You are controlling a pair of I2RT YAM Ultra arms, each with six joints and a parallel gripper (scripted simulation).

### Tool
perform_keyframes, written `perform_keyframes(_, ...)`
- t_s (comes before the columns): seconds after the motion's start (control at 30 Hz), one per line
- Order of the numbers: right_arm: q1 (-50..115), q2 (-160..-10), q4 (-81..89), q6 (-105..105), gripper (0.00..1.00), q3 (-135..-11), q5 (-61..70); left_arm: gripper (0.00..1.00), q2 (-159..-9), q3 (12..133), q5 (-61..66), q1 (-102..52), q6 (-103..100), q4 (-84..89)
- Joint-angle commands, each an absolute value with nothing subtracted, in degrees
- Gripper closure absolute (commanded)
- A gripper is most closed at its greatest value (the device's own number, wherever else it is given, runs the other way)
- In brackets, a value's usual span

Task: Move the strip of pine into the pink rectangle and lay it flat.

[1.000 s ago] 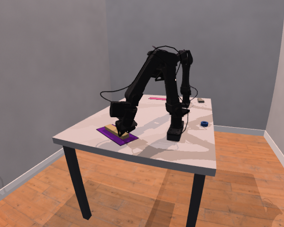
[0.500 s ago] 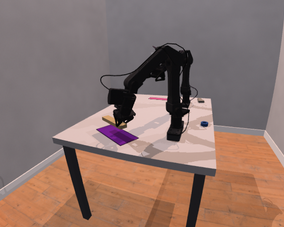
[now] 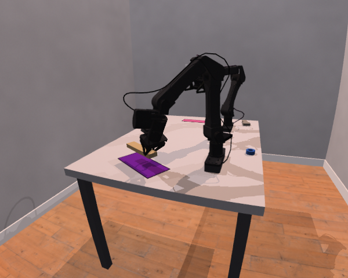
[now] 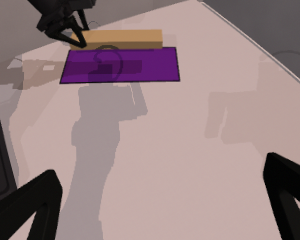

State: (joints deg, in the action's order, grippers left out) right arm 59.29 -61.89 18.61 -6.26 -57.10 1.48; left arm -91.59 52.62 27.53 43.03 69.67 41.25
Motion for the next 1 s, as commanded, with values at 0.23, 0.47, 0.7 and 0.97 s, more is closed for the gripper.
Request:
perform_keyframes(0.23,53.44,-39.39,30.42,-6.67,0.00,-45.30,2.59,0.60,-91.04,53.12,28.51,43.18,69.76,41.44)
perform_keyframes(0.47,49.79,-24.27,36.01,-6.98,0.00,-38.61,3.08,0.60,-90.45,53.08,28.38,43.12,68.46,40.56)
perform_keyframes(0.7,47.89,-20.12,37.90,-7.39,0.00,-37.23,4.12,0.60,-86.93,49.12,26.34,38.25,58.44,36.73)
perform_keyframes(0.97,47.51,-19.43,37.85,-7.36,0.00,-36.98,4.34,0.60,-76.93,41.13,20.52,20.69,35.40,30.29)
